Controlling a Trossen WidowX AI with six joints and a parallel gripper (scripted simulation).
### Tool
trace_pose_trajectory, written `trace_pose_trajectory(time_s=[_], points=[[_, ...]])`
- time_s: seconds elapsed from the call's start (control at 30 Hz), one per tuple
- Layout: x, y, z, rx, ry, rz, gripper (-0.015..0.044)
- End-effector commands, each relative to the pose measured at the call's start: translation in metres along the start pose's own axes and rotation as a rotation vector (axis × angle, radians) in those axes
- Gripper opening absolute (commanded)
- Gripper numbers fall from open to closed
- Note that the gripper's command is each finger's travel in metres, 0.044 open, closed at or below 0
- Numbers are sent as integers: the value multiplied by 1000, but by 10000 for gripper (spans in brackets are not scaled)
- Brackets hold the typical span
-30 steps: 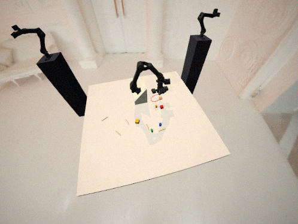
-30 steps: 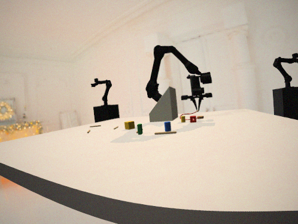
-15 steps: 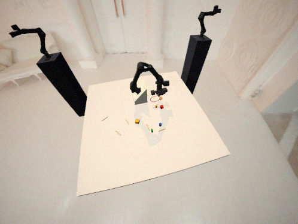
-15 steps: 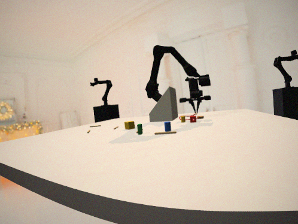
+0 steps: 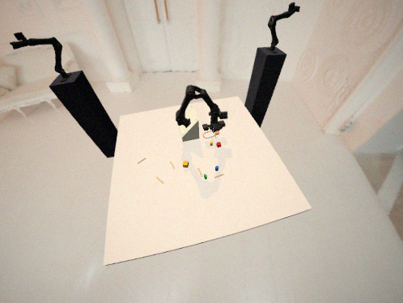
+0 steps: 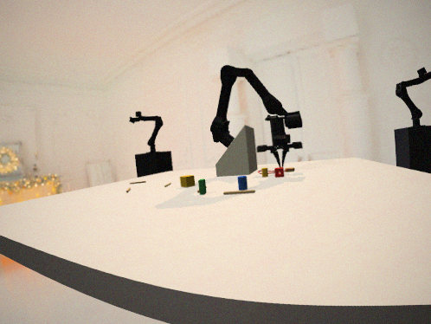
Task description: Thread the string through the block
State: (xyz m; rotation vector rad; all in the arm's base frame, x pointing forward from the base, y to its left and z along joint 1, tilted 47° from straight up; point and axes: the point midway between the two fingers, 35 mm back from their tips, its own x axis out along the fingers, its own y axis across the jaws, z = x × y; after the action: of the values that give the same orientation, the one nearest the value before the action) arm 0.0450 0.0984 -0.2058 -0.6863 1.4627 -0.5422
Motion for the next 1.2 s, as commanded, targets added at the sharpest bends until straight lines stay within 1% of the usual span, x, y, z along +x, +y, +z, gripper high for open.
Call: trace_pose_trajectory(time_s=[0.0, 0.23, 1.17], points=[[3, -4, 1, -7, -2, -5, 0], [3, -3, 4, -7, -2, -4, 0], [2, -2, 40, -5, -5, -2, 0]])
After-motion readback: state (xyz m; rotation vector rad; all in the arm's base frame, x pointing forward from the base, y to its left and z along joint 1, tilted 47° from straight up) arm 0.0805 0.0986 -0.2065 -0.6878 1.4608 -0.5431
